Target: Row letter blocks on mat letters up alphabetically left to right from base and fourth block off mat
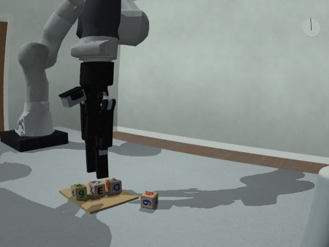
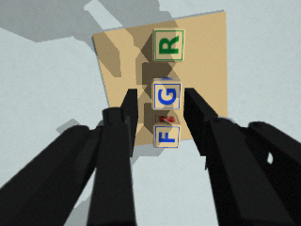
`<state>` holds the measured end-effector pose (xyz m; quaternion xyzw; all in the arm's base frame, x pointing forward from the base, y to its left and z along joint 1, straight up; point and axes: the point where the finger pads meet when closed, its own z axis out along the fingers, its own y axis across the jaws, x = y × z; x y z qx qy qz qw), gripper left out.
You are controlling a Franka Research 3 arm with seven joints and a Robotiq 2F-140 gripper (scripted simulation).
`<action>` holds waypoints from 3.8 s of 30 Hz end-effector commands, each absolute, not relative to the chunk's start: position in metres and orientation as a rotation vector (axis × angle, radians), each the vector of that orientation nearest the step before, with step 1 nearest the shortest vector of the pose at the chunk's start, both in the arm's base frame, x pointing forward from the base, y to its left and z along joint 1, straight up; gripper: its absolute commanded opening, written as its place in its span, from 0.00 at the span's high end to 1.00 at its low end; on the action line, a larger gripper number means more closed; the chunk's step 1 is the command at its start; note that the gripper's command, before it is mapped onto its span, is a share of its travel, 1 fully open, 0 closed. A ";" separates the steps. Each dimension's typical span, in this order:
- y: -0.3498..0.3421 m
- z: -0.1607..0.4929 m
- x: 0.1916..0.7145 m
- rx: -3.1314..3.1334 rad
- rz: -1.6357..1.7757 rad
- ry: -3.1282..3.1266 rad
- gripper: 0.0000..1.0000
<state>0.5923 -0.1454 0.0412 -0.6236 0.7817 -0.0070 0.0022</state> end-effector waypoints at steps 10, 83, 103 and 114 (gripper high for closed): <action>-0.143 0.080 0.588 -1.944 -0.004 2.474 0.65; -0.143 0.153 0.588 -1.944 -0.004 2.474 0.00; -0.143 0.153 0.588 -1.944 -0.004 2.474 0.00; -0.143 0.153 0.588 -1.944 -0.004 2.474 0.00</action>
